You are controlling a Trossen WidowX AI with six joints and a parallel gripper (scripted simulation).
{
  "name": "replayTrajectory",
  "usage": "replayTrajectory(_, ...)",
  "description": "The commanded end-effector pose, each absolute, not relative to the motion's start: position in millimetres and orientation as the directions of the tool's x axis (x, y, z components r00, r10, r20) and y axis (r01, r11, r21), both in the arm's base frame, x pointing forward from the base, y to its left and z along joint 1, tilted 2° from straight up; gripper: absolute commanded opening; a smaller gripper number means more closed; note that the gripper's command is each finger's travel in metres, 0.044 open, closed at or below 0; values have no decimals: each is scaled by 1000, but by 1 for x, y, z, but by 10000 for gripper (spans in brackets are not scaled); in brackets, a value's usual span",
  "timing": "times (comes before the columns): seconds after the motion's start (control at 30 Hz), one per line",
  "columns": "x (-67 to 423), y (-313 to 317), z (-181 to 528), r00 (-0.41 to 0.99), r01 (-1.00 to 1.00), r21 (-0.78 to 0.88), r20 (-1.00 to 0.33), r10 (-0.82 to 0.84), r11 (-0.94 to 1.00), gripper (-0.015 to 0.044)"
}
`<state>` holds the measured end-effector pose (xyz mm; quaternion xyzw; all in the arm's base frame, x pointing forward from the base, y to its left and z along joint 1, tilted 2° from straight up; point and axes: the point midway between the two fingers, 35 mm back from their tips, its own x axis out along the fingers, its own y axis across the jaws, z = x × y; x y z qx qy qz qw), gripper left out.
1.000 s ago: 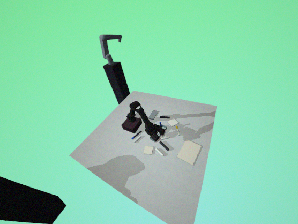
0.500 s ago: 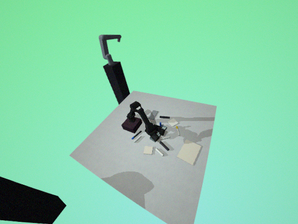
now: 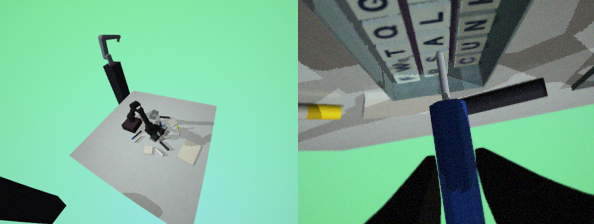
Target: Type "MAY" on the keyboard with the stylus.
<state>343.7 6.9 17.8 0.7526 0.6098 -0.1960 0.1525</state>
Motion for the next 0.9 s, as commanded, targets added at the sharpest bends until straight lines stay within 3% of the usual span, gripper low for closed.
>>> replayTrajectory(0.0,346,6,41,185,977,-3,-480,857,-212,81)
replayTrajectory(0.23,345,6,43,185,978,2,-483,856,-210,84)
replayTrajectory(0.47,345,6,43,185,978,2,-483,856,-210,38)
replayTrajectory(0.53,346,3,43,186,977,2,-485,855,-211,0)
replayTrajectory(0.87,340,-51,41,189,976,-1,-506,842,-220,0)
